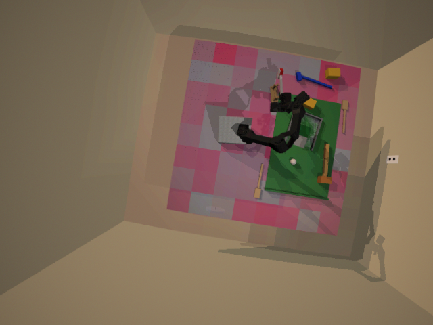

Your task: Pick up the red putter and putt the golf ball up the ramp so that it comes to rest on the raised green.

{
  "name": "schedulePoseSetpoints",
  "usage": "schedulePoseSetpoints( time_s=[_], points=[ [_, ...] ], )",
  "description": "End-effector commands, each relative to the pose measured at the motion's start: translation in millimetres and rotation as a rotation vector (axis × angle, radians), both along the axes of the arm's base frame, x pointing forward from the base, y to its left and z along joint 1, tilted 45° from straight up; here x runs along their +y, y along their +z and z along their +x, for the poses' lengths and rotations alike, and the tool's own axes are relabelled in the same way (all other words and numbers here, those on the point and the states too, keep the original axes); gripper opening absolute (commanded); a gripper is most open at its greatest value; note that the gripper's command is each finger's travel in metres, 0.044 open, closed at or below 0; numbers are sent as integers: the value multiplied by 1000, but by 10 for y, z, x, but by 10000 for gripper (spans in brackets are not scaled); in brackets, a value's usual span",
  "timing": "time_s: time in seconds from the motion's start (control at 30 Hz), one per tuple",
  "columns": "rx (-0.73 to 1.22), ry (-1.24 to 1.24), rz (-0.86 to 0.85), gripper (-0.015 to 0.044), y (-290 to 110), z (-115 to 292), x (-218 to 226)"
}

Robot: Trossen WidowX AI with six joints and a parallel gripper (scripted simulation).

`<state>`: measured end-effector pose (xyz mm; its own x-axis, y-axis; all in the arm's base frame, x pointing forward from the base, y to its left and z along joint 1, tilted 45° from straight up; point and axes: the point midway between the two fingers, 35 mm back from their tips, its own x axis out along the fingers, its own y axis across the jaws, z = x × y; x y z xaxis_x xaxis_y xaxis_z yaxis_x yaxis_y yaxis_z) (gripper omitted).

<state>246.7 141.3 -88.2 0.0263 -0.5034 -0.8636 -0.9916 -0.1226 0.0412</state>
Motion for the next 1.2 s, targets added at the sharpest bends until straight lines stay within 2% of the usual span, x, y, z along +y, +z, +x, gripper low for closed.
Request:
schedulePoseSetpoints(
  time_s=[0.0,0.53,1.17],
  points=[
    [-60,-71,6,0,170,74,-72],
    [-332,-453,-6,0,928,218,-623],
    [-665,-900,-29,0,1704,49,-1355]
  ],
)
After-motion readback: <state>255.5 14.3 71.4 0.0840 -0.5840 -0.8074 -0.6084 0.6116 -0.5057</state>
